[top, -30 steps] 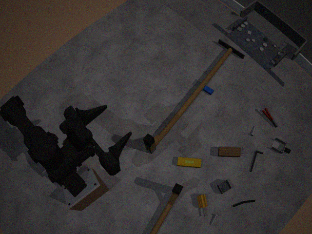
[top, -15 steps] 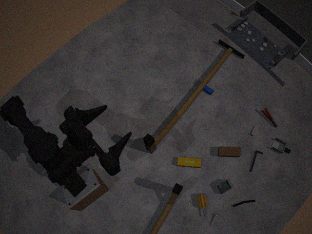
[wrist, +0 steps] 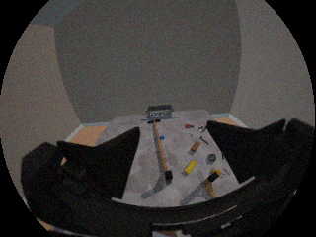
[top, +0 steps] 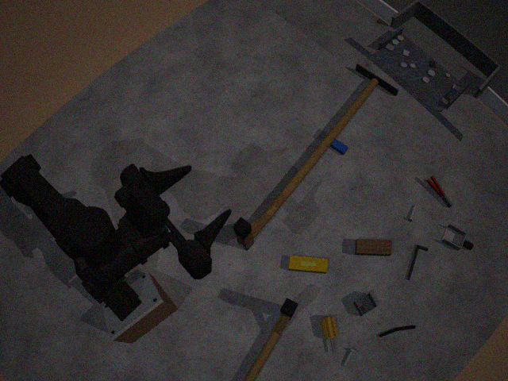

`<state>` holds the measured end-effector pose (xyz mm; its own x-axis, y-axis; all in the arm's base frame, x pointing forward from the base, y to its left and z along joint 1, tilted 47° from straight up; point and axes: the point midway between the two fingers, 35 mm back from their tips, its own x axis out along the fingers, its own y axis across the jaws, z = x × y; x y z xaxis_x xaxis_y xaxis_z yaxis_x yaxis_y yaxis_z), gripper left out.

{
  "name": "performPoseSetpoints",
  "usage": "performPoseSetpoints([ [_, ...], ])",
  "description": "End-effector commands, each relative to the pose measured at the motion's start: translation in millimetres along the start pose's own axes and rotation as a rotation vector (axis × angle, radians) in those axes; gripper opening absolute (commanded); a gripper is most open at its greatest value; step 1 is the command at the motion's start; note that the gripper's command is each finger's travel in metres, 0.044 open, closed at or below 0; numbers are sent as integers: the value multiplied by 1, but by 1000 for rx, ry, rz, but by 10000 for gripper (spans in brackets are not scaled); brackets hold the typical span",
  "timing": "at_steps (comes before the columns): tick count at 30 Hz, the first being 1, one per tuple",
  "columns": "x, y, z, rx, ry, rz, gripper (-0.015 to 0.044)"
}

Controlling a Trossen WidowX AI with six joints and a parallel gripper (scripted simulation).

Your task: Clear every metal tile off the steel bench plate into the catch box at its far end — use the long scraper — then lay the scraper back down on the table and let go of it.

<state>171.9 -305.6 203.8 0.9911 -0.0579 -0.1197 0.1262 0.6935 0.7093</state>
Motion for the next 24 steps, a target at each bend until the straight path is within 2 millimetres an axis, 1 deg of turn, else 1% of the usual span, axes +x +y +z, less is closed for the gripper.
performPoseSetpoints([
  [1, 14, -4, 5, -1, 30, 1, 440],
  [13, 57, -9, 10, 9, 128, 29, 440],
  [24, 100, -12, 7, 12, 224, 53, 440],
])
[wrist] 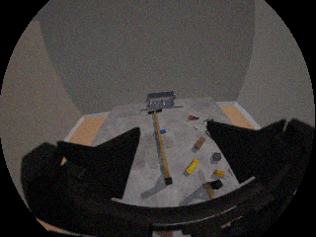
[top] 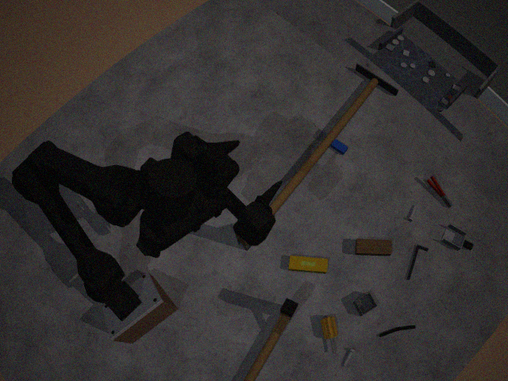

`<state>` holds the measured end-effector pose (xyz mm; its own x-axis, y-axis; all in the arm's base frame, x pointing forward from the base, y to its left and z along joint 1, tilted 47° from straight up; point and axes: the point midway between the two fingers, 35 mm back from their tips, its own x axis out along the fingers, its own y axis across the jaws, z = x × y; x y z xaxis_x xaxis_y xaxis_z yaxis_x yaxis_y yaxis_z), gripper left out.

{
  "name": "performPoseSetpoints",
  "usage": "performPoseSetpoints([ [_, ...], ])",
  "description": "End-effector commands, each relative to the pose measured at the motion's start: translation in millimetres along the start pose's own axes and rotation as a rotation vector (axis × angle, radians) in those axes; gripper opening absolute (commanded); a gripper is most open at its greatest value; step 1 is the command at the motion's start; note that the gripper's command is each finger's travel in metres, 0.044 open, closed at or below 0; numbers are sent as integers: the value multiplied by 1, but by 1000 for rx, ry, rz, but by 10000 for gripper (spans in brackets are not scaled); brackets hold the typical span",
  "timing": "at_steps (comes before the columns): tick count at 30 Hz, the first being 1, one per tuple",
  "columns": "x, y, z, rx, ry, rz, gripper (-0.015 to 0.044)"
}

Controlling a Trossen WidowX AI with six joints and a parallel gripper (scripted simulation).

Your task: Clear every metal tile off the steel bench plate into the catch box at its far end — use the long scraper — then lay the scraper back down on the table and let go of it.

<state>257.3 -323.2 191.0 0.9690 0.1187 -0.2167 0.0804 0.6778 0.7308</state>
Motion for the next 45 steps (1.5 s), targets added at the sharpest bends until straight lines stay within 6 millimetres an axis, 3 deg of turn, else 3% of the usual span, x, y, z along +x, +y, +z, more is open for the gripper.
performPoseSetpoints([
  [1, 17, -2, 3, -7, 36, 4, 440],
  [23, 111, -1, -8, -21, 242, 45, 440],
  [45, 207, 13, -49, -62, 462, 81, 440],
])
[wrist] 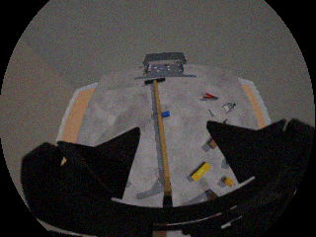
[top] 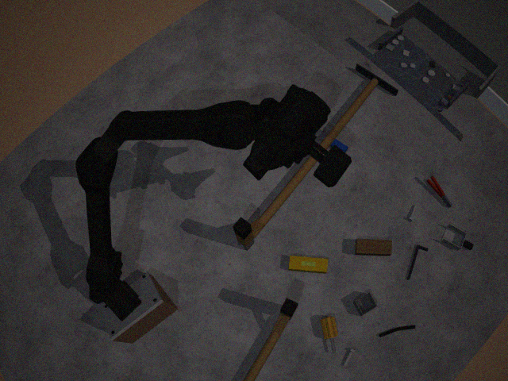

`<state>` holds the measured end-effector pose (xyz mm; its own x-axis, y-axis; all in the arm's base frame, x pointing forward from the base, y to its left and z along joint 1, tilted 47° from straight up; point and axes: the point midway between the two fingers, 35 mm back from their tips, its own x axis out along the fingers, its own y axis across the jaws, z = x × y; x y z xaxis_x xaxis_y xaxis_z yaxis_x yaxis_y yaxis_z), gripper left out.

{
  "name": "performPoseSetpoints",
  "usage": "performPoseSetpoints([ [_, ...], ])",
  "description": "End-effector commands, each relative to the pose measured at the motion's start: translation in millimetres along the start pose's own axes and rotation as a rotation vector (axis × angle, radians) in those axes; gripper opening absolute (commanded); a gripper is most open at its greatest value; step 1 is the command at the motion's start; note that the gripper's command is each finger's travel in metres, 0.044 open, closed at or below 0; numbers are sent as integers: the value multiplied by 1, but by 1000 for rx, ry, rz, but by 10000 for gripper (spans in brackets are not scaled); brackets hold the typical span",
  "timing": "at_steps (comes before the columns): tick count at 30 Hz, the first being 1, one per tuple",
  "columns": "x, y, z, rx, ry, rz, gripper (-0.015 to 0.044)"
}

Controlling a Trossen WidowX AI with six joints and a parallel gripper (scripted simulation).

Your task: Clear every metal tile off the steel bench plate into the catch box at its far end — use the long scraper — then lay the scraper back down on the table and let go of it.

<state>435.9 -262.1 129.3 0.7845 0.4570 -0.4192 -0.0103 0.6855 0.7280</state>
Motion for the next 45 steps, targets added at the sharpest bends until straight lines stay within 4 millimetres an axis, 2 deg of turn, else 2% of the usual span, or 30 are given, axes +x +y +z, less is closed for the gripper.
performPoseSetpoints([
  [1, 20, 2, -1, -17, 42, 1, 440],
  [20, 114, 20, -25, -74, 244, 23, 440],
  [41, 210, 49, -82, -162, 475, 43, 440],
  [45, 216, 51, -87, -170, 491, 44, 440],
])
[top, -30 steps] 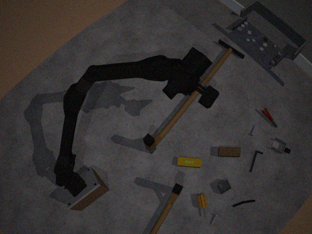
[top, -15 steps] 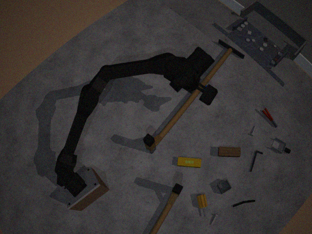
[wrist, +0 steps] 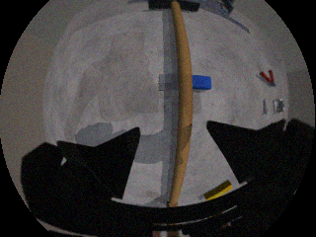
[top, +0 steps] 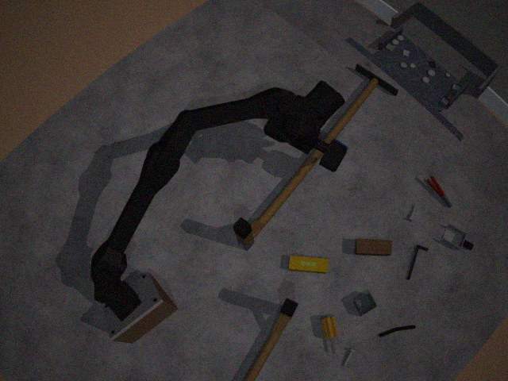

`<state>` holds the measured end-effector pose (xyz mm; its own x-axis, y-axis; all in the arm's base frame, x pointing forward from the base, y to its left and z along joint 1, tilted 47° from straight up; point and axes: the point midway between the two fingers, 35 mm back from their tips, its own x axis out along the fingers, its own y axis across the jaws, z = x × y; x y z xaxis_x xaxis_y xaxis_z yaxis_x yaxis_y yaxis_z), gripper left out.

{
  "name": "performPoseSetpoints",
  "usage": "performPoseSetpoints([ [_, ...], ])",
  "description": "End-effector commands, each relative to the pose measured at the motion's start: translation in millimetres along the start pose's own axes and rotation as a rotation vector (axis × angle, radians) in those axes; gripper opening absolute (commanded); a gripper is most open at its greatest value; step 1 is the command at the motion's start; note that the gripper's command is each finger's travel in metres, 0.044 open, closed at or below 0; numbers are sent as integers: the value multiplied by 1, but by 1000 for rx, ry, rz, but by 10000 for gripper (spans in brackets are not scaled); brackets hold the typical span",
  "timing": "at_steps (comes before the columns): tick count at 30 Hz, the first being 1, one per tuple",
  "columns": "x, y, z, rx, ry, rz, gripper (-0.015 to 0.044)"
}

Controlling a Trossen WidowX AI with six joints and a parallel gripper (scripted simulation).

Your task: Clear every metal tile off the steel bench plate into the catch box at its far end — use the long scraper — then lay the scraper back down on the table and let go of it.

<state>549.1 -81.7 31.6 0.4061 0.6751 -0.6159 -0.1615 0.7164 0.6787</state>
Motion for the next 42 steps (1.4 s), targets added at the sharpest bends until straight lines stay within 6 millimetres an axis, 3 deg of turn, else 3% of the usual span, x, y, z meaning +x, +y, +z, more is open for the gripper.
performPoseSetpoints([
  [1, 4, 0, 0, -11, 10, -7, 440],
  [21, -54, -24, -29, 3, -36, -20, 440],
  [42, -110, -38, -72, 23, -95, -28, 440],
])
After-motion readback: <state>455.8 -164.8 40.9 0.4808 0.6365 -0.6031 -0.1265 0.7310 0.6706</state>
